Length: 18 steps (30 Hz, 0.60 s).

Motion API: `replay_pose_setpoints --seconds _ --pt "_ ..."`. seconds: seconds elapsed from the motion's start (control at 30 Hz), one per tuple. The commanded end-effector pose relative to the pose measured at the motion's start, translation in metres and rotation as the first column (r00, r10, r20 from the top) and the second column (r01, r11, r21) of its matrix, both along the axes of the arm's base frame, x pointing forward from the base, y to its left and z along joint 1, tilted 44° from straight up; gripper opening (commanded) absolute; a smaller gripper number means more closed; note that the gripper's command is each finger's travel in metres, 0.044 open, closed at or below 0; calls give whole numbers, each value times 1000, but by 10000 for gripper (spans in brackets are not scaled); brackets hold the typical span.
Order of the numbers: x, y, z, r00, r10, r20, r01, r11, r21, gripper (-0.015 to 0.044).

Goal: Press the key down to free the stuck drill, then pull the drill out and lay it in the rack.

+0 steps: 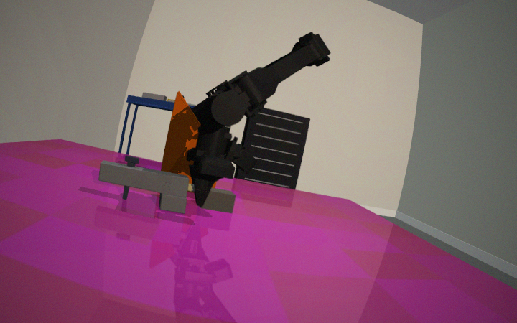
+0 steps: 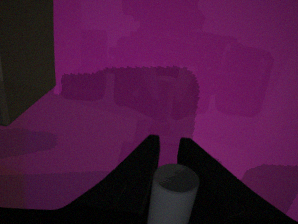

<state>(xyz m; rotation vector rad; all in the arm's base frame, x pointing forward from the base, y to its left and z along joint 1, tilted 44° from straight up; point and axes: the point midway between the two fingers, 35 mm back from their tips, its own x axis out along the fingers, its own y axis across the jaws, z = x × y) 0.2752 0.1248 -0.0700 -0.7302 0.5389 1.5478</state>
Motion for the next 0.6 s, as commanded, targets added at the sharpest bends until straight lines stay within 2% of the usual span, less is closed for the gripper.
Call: replay_pose_setpoints --seconds 0.0,0.57 --pt "0 4 5 1000 1 3 -1 1000 7 0" --pt "-2 20 23 1000 1 3 -1 1000 8 0"
